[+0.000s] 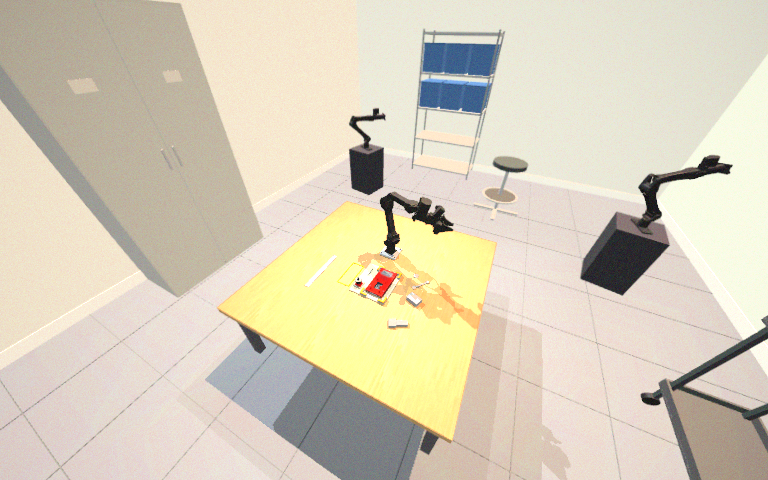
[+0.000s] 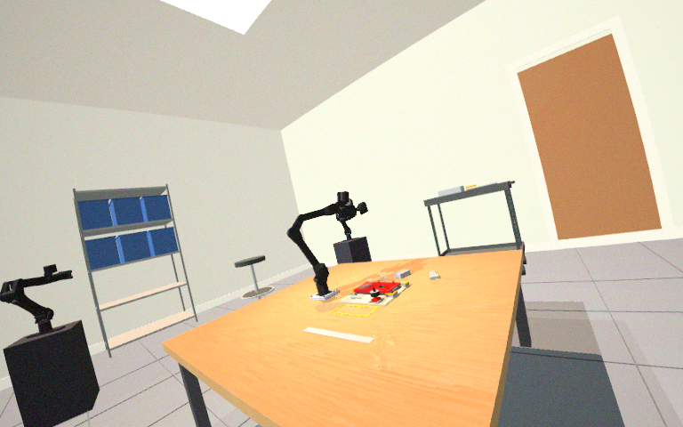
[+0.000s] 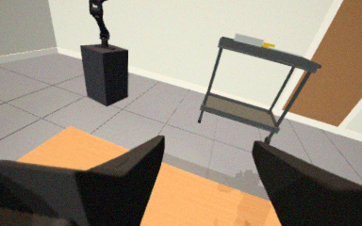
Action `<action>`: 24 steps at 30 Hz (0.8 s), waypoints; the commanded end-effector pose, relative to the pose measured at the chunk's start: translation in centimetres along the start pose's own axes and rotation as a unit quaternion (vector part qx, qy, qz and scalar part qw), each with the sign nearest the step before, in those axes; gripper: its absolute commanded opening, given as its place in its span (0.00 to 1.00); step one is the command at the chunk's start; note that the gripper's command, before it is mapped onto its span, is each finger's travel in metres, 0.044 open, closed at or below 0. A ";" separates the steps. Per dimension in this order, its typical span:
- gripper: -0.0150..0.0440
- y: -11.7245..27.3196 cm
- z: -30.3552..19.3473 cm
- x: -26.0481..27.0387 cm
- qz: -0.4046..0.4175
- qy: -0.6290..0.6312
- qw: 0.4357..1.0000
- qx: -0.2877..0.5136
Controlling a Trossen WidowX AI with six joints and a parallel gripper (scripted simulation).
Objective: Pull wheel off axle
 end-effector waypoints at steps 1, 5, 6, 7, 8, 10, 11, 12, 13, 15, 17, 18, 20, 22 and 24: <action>0.76 0.0 -1.1 -2.4 -0.045 -0.038 0.998 0.034; 0.76 0.5 -2.4 -5.1 -0.096 -0.080 0.990 0.069; 0.76 0.7 -2.7 -5.7 -0.109 -0.091 0.987 0.077; 0.76 0.9 -3.0 -6.4 -0.121 -0.102 0.984 0.085; 0.76 1.1 -3.4 -7.0 -0.134 -0.113 0.980 0.093; 0.76 1.6 -4.1 -8.3 -0.159 -0.135 0.972 0.109; 0.76 1.9 -4.5 -8.9 -0.171 -0.146 0.967 0.116; 0.76 2.2 -4.8 -9.5 -0.183 -0.157 0.962 0.124; 0.76 2.5 -5.2 -10.1 -0.195 -0.168 0.957 0.132; 0.76 3.2 -6.0 -11.3 -0.218 -0.189 0.946 0.147; 0.76 3.9 -6.7 -12.4 -0.241 -0.210 0.934 0.163; 0.76 4.3 -7.1 -12.9 -0.252 -0.220 0.927 0.171; 0.76 5.1 -7.9 -14.0 -0.273 -0.241 0.913 0.186; 0.76 6.0 -8.8 -15.0 -0.294 -0.262 0.897 0.200; 0.76 7.0 -9.6 -16.0 -0.314 -0.283 0.881 0.215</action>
Point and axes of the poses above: the point midway between the two fingers, 35 mm back from their tips, its own y axis back along the fingers, its own x axis across the jaws, z = x × y, the point moved 9 cm from there along y, back along the fingers, and after that the axes turned 6 degrees about -y, right-handed, at the moved point
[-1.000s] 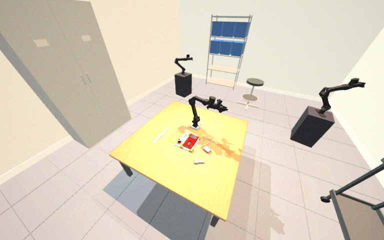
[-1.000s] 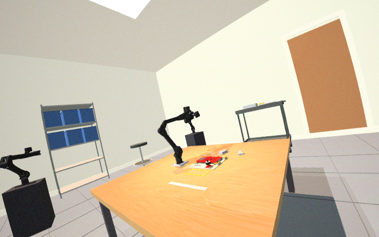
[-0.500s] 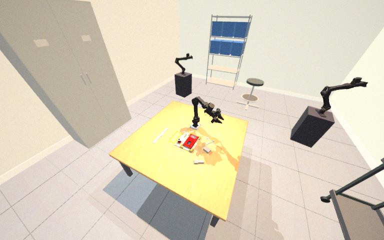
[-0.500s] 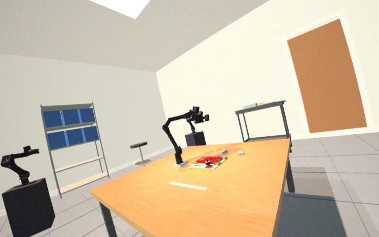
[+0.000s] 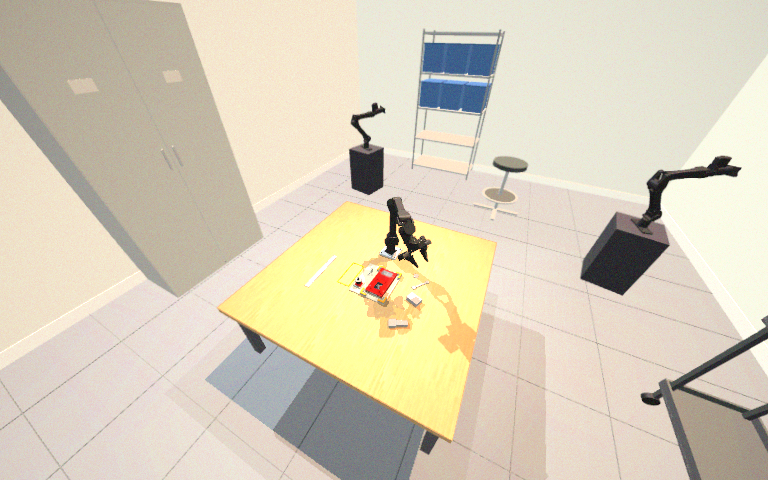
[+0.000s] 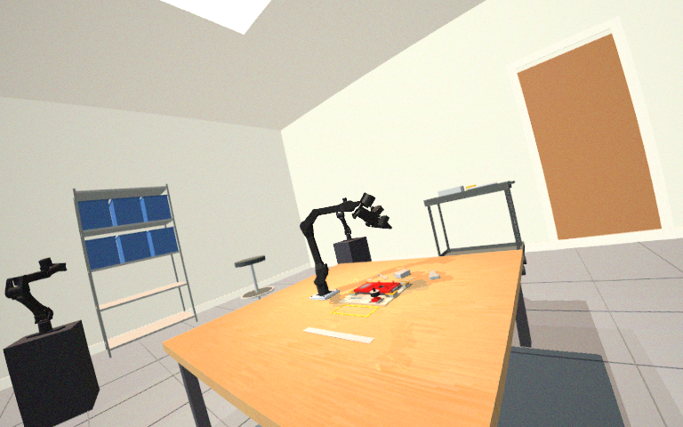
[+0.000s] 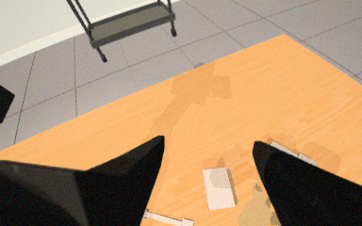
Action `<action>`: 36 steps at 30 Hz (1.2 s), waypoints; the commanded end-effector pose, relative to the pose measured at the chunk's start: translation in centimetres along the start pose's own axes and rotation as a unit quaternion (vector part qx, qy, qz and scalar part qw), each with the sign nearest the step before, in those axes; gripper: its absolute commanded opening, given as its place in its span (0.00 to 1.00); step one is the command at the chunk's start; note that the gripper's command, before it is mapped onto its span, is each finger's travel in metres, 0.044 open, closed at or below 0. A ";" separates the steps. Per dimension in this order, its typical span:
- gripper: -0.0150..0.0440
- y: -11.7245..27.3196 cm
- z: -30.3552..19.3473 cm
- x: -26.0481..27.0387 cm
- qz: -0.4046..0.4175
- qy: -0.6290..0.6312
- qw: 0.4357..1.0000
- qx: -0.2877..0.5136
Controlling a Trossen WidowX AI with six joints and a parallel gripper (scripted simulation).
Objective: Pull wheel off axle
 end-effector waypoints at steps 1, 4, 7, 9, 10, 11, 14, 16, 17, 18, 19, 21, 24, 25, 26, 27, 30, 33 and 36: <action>0.76 -0.3 -0.6 -2.8 -0.040 -0.043 0.998 0.032; 0.76 -0.3 -1.2 -5.1 -0.073 -0.079 0.993 0.058; 0.76 -0.1 -2.0 -7.5 -0.104 -0.115 0.984 0.085; 0.76 0.1 -2.6 -9.0 -0.124 -0.138 0.977 0.102; 0.76 0.2 -2.9 -9.7 -0.134 -0.150 0.973 0.111; 0.76 0.3 -3.2 -10.5 -0.143 -0.162 0.969 0.119; 0.76 0.8 -4.3 -12.7 -0.170 -0.198 0.954 0.145; 0.76 1.3 -5.0 -14.1 -0.187 -0.222 0.943 0.162; 0.76 1.5 -5.4 -14.8 -0.195 -0.234 0.937 0.171; 0.76 1.7 -5.9 -15.5 -0.203 -0.246 0.931 0.179; 0.76 2.0 -6.3 -16.1 -0.210 -0.257 0.924 0.188; 0.76 2.5 -7.2 -17.5 -0.225 -0.282 0.910 0.206; 0.76 3.5 -8.7 -19.5 -0.246 -0.318 0.886 0.233; 0.76 3.8 -9.2 -20.1 -0.252 -0.330 0.877 0.241; 0.76 4.2 -9.8 -20.7 -0.258 -0.342 0.868 0.250; 0.76 4.6 -10.3 -21.3 -0.264 -0.354 0.859 0.259; 0.76 5.7 -12.0 -23.0 -0.278 -0.389 0.831 0.285; 0.76 7.0 -13.8 -24.6 -0.290 -0.423 0.800 0.311; 0.76 7.7 -14.7 -25.2 -0.295 -0.438 0.785 0.323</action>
Point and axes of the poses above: the point midway between the two fingers, 35 mm back from their tips, its own y axis back along the fingers, its own x axis across the jaws, z = x × y, the point moved 9 cm from there along y, back along the fingers, and after that the axes turned 6 degrees about -y, right-handed, at the moved point
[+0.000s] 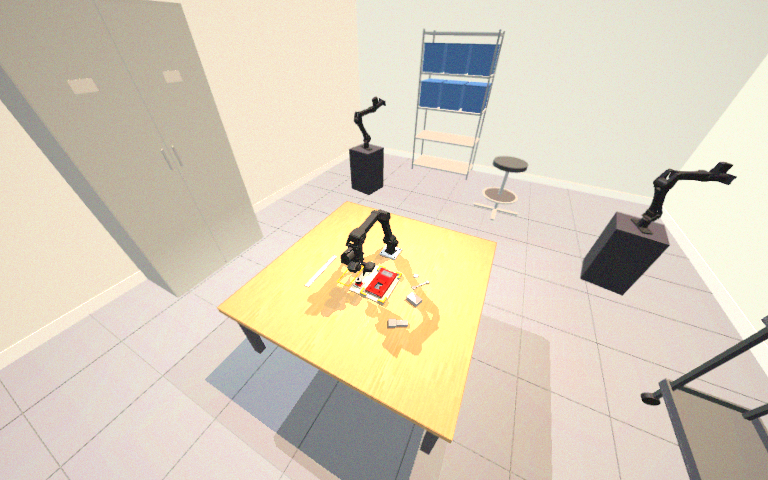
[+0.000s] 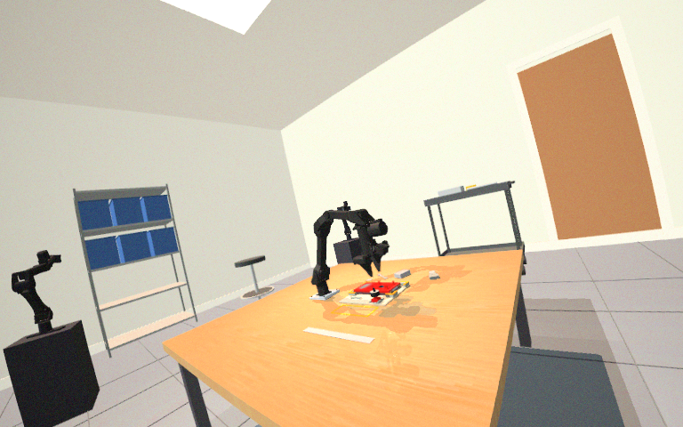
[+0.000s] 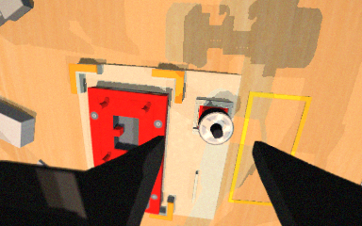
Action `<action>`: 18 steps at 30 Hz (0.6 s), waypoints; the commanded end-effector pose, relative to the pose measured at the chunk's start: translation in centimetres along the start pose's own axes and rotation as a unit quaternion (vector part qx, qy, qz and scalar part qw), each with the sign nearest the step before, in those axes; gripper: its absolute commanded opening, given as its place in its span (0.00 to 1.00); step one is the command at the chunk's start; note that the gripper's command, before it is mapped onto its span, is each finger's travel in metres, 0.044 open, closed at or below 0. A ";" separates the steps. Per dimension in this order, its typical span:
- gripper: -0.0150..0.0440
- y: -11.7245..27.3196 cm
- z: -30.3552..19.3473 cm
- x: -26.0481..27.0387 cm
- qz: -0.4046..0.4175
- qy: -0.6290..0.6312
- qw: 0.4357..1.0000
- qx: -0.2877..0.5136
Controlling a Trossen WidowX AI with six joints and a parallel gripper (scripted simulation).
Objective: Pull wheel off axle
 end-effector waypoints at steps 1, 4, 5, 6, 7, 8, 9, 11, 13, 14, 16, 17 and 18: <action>0.76 -0.4 0.1 -1.0 -0.009 -0.016 1.000 0.019; 0.76 -0.4 -0.2 -1.2 -0.009 -0.016 1.000 0.019; 0.76 -0.4 -0.3 -1.3 -0.010 -0.016 1.000 0.019; 0.76 -0.4 -0.5 -1.4 -0.010 -0.016 1.000 0.019; 0.76 -0.4 -0.7 -1.6 -0.010 -0.016 1.000 0.019; 0.76 -0.4 -0.8 -1.6 -0.010 -0.016 1.000 0.019; 0.76 -0.4 -0.8 -1.6 -0.010 -0.016 1.000 0.019; 0.76 -0.5 -0.8 -1.6 -0.010 -0.016 1.000 0.019; 0.76 -0.8 -0.7 -1.6 -0.010 -0.016 1.000 0.019; 0.76 -1.1 -0.7 -1.6 -0.010 -0.016 1.000 0.019; 0.76 -1.8 -0.7 -1.7 -0.010 -0.016 1.000 0.019; 0.76 -2.2 -0.7 -1.7 -0.010 -0.016 1.000 0.019; 0.76 -2.6 -0.6 -1.7 -0.010 -0.016 1.000 0.019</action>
Point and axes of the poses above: the point midway between the two fingers, 35 mm back from their tips, its own y axis back along the fingers, its own x axis across the jaws, z = x × y, the point moved 9 cm from there along y, back along the fingers, and after that the axes turned 6 degrees about -y, right-handed, at the moved point
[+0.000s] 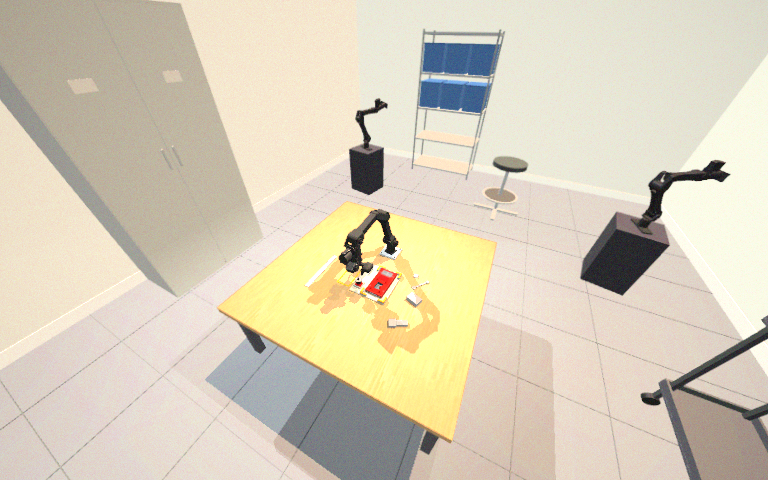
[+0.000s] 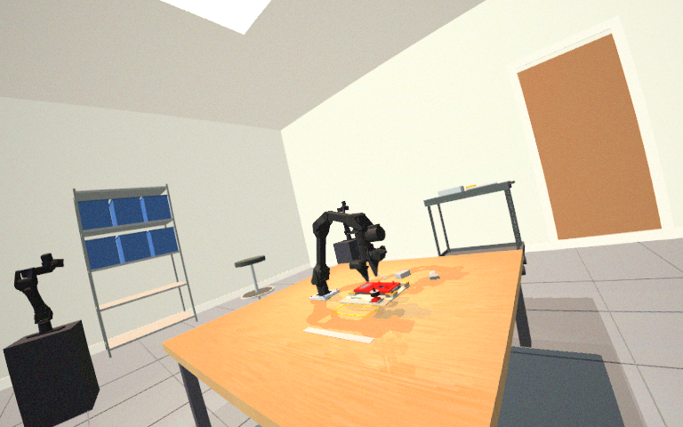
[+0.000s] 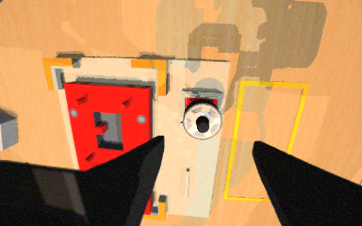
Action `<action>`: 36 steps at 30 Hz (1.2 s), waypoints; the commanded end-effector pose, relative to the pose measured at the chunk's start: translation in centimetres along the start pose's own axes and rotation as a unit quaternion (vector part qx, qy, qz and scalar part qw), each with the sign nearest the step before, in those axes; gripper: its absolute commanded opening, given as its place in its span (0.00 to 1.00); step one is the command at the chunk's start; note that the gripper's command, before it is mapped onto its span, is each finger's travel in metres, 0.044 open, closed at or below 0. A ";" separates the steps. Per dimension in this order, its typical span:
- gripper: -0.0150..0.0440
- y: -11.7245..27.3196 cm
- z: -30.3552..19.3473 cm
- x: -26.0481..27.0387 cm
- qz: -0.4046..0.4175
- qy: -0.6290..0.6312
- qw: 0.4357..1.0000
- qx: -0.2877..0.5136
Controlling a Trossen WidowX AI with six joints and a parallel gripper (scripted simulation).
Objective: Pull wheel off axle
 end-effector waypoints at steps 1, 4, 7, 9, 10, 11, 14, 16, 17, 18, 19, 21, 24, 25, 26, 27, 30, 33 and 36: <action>0.76 -1.5 0.0 0.0 -0.002 0.002 1.000 0.004; 0.76 -2.8 0.0 0.0 -0.002 0.002 1.000 0.004; 0.76 -4.0 0.0 0.0 -0.002 0.002 1.000 0.004; 0.76 -4.8 -0.1 0.0 -0.002 0.002 1.000 0.004; 0.76 -5.1 -0.2 0.0 -0.002 0.002 1.000 0.004; 0.76 -5.5 -0.2 0.1 -0.002 0.002 1.000 0.004; 0.76 -6.3 -0.4 0.1 -0.002 0.002 1.000 0.004; 0.76 -6.4 -0.4 0.1 -0.002 0.002 1.000 0.004; 0.76 -6.4 -0.4 0.1 -0.002 0.002 1.000 0.004; 0.72 -6.0 -0.4 0.1 0.000 0.002 1.000 0.004; 0.67 -6.0 -0.4 0.1 0.000 0.002 1.000 0.004; 0.62 -6.0 -0.4 0.1 0.000 0.002 1.000 0.004; 0.58 -6.0 -0.4 0.1 0.000 0.002 1.000 0.004; 0.57 -6.0 -0.4 0.1 0.000 0.002 1.000 0.004; 0.56 -6.0 -0.4 0.1 0.000 0.002 1.000 0.004; 0.55 -6.0 -0.4 0.1 0.000 0.002 1.000 0.004; 0.48 -6.0 -0.4 0.1 0.000 0.002 1.000 0.004; 0.35 -6.0 -0.4 0.1 0.000 0.002 1.000 0.004; 0.25 -5.9 -0.4 0.1 0.000 0.002 1.000 0.004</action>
Point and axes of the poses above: the point midway between the two fingers, 35 mm back from their tips, its own y axis back along the fingers, its own x axis across the jaws, z = x × y, the point moved 9 cm from there along y, back along the fingers, and after that the axes turned 6 degrees about -y, right-handed, at the moved point
